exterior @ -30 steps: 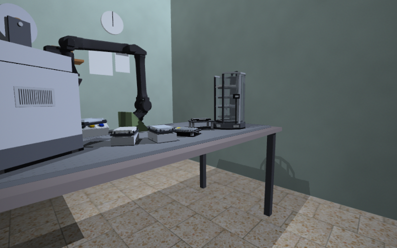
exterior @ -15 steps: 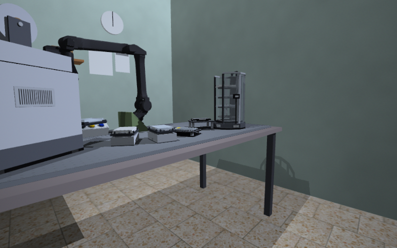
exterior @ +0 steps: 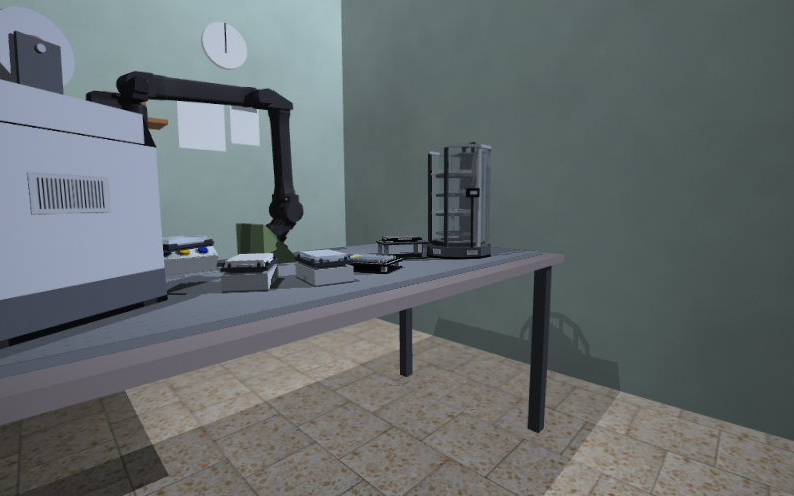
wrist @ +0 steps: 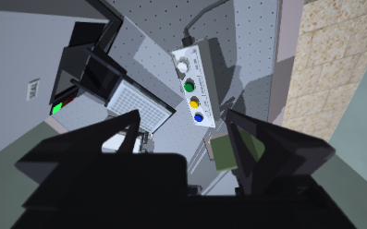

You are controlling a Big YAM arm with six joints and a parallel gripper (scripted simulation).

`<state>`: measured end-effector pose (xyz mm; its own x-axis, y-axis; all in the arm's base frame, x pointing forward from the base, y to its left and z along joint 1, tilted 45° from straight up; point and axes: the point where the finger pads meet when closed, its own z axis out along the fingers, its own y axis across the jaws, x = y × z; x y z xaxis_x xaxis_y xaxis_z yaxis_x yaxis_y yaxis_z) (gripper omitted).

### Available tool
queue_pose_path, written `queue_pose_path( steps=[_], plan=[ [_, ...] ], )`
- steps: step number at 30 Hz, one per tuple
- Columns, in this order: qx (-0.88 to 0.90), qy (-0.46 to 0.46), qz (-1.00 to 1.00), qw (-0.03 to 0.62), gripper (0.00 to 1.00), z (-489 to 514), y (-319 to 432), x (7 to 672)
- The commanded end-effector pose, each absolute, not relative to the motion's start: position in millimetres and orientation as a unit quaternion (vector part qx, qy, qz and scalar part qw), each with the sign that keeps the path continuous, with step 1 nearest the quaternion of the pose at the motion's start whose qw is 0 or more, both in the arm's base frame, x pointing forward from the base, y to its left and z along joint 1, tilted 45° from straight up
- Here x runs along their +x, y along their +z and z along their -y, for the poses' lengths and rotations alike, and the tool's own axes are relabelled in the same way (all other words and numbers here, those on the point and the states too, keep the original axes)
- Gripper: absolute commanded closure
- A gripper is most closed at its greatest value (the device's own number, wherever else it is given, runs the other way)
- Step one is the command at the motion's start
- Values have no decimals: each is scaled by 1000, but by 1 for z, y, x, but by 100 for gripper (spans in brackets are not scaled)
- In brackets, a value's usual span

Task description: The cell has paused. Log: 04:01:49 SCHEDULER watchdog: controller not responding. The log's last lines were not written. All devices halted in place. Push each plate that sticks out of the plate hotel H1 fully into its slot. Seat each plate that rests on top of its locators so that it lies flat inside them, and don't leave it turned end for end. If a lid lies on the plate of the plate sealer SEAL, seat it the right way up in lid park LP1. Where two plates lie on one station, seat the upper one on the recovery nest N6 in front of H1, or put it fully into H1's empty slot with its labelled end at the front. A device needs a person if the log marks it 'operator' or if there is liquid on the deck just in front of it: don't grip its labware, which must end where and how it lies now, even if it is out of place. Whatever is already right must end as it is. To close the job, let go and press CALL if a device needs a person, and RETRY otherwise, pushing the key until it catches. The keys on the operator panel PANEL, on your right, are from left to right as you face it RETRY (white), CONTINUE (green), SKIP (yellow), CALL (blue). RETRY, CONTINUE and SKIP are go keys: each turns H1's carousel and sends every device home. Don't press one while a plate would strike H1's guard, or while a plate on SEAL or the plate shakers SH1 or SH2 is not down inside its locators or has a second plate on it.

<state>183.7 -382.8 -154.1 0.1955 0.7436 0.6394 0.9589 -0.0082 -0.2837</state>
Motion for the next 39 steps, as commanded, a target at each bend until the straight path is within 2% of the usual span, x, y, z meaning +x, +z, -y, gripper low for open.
queue_pose_path(
  steps=[1,39],
  plan=[
    [-731,-129,581,335,0,404,-159,197],
    [-898,10,254,359,0,404,-159,197]
  ],
)
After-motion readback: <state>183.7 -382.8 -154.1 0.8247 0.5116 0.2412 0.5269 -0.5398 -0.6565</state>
